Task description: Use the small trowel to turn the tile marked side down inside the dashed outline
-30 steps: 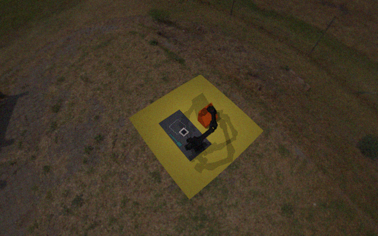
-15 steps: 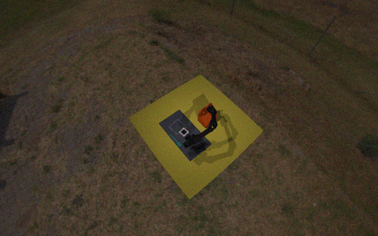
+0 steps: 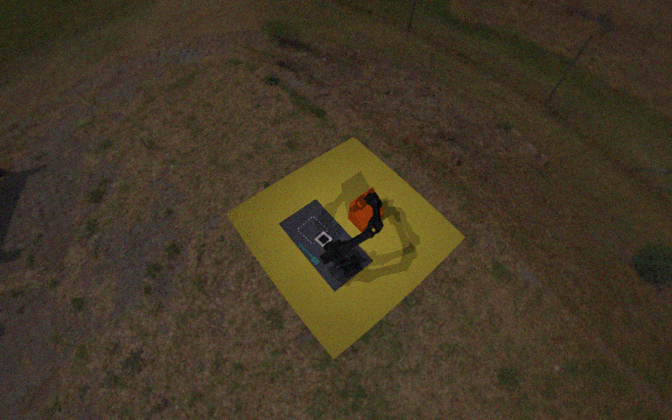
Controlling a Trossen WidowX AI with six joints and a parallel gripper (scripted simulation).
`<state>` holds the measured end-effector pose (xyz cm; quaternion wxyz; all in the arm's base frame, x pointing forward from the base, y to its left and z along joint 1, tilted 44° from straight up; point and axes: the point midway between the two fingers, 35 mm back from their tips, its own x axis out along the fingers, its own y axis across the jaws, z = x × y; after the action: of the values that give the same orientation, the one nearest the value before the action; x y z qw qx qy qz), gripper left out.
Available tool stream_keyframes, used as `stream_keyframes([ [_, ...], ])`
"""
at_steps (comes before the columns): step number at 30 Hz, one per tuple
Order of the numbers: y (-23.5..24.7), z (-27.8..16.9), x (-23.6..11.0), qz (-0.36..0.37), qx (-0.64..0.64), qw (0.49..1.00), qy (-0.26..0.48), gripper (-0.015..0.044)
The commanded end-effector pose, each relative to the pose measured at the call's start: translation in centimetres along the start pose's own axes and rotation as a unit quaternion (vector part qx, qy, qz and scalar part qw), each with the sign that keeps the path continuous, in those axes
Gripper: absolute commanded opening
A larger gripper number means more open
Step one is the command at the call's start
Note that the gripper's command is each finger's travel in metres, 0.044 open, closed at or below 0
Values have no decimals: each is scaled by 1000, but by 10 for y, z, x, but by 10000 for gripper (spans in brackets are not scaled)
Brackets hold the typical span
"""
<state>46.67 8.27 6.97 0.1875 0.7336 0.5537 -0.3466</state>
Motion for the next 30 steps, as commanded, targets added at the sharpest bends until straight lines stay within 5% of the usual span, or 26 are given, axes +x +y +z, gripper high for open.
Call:
stream_keyframes([
  [1, -2, 10, 8, -4, 0, 1000, 1, 100],
  [20, -3, 2, -24, -4, -3, 1000, 1, 100],
  [30, 0, -7, -24, -2, -164, 986, 2, 100],
])
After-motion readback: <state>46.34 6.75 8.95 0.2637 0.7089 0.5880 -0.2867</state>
